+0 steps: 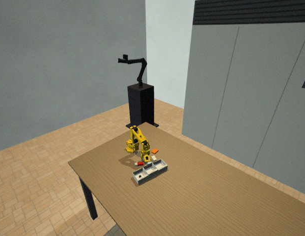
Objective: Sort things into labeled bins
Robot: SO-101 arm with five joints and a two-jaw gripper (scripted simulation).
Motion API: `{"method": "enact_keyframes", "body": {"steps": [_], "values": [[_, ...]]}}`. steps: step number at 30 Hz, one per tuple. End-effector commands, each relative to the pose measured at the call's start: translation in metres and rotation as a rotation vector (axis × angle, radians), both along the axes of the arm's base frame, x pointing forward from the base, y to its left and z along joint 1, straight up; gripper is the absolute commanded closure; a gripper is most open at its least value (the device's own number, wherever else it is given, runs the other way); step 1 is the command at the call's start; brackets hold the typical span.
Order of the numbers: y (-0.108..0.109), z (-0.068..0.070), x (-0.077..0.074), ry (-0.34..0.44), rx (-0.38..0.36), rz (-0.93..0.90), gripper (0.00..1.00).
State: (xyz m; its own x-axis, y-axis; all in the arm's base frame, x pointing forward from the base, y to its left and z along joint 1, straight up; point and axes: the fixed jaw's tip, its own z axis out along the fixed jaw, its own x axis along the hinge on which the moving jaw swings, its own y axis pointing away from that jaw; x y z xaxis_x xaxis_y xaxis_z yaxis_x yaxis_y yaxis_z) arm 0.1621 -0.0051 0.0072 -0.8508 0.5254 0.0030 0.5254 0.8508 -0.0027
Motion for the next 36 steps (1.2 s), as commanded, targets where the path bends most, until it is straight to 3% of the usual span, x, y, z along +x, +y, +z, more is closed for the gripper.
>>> {"method": "enact_keyframes", "body": {"steps": [1,20,36], "values": [[0.0011,0.0011,0.0024,-0.016,0.0,0.0,0.81],[0.0011,0.0011,0.0024,-0.016,0.0,0.0,0.95],[0.0011,0.0011,0.0024,-0.016,0.0,0.0,1.0]]}}
